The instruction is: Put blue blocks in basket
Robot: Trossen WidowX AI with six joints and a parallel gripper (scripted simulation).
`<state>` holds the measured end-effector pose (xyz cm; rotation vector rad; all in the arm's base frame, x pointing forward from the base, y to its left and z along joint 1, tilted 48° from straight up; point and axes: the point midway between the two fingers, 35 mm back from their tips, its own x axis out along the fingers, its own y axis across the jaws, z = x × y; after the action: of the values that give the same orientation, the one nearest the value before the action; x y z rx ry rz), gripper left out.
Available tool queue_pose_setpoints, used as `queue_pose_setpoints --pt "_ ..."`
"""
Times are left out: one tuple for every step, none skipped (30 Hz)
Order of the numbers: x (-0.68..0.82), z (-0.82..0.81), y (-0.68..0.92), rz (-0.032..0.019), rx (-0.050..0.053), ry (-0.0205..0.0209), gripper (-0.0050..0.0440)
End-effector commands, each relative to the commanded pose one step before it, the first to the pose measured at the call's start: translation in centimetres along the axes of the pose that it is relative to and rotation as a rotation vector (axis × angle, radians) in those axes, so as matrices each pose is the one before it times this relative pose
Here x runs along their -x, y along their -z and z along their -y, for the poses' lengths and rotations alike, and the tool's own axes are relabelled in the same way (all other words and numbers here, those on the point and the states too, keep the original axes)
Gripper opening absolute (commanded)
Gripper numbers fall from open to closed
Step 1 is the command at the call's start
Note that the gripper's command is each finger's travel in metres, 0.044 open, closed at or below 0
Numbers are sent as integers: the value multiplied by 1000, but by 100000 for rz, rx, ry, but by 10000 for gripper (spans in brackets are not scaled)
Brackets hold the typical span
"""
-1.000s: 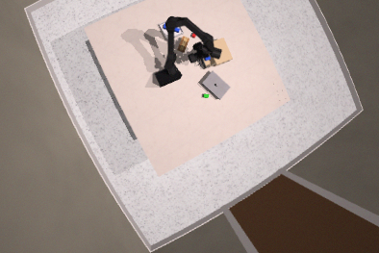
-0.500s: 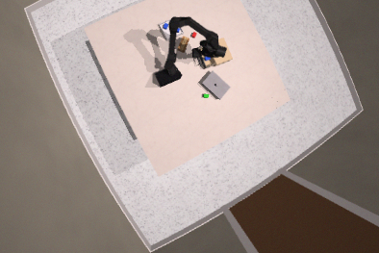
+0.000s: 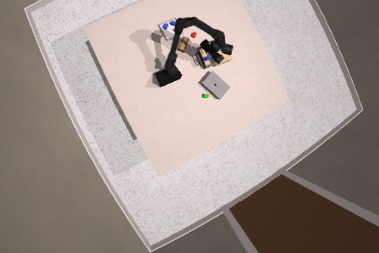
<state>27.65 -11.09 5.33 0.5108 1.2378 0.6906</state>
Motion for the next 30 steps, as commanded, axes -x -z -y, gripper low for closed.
queue_pose_setpoints --pt "118 728 -1147 80 -21168 -415 234" --pt "27 77 -198 0 -6667 0 234" --pt "0 0 0 0 -6667 0 234" --pt "0 0 0 0 -6667 0 234" --pt "0 0 0 0 -4026 0 234" --pt "0 0 0 0 0 0 234" --pt "0 0 0 0 0 0 234" --pt "-667 0 0 0 0 0 234" --pt "-667 0 0 0 0 0 234" --pt "-667 0 0 0 0 0 234" --pt "-667 0 0 0 0 0 234" --pt "-667 0 0 0 0 0 234" --pt "-667 0 0 0 0 0 234" --pt "-667 0 0 0 0 0 234" --pt "-667 0 0 0 0 0 234" --pt "0 0 0 0 0 0 234" --pt "0 0 0 0 0 0 234" --pt "-667 0 0 0 0 0 234" --pt "-667 0 0 0 0 0 234" --pt "-667 0 0 0 0 0 234" --pt "-667 0 0 0 0 0 234" --pt "-600 0 0 0 0 0 234" --pt "0 0 0 0 0 0 234" --pt "0 0 0 0 0 0 234" --pt "0 0 0 0 0 0 234" --pt "0 0 0 0 0 0 234" --pt "-267 0 0 0 0 0 234" --pt "-267 0 0 0 0 0 234" --pt "-267 0 0 0 0 0 234" --pt "-267 0 0 0 0 0 234"
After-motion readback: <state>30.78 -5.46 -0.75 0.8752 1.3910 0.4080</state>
